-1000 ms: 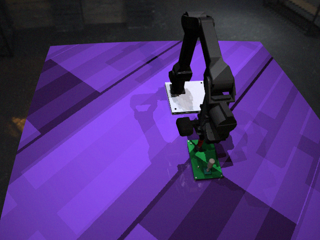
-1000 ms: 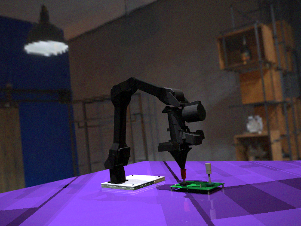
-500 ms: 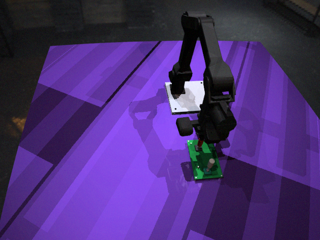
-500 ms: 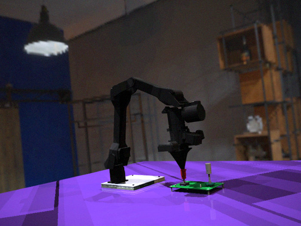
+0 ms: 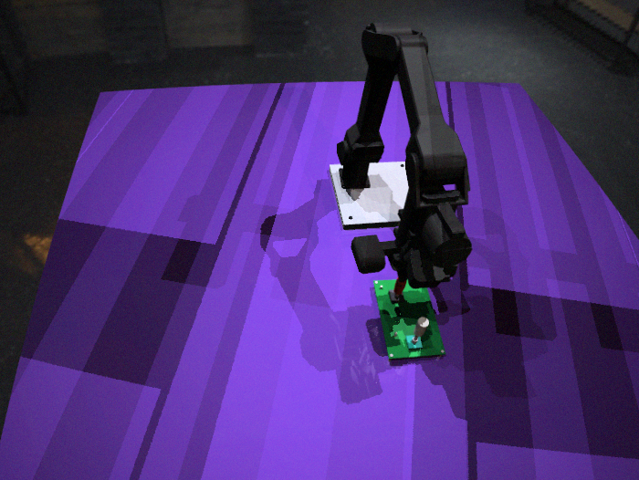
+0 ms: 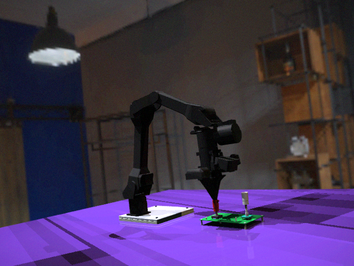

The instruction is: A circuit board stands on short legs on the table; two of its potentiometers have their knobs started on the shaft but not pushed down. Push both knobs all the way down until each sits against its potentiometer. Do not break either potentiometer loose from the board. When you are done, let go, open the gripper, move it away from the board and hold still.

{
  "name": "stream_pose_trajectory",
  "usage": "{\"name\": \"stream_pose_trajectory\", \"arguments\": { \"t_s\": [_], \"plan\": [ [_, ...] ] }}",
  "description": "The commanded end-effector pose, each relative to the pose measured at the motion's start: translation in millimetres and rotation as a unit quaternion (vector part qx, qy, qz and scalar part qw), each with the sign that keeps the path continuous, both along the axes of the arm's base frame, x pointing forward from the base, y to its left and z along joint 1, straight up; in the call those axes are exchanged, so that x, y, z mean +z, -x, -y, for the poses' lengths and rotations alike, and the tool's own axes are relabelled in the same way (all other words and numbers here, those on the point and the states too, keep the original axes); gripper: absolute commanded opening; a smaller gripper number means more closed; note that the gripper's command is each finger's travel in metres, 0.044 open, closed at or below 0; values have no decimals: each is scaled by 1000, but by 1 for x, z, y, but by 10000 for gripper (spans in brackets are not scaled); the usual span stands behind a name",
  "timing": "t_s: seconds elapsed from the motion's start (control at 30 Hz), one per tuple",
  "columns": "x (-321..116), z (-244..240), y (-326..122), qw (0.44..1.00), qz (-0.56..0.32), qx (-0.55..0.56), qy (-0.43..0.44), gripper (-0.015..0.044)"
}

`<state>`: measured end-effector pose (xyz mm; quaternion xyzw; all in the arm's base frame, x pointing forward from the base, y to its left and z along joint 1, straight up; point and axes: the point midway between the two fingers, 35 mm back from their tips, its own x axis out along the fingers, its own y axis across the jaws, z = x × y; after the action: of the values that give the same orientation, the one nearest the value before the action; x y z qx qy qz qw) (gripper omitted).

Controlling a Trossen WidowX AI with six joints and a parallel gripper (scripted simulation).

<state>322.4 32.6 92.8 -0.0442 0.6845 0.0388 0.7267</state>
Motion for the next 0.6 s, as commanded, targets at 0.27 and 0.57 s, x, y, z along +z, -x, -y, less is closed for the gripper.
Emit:
{"name": "stream_pose_trajectory", "arguments": {
  "t_s": [0.27, 0.57],
  "plan": [
    [-18, -1, -3, 1000, -9, -1, -2, 0],
    [-20, -1, -3, 1000, -9, -1, -2, 0]
  ]
}}
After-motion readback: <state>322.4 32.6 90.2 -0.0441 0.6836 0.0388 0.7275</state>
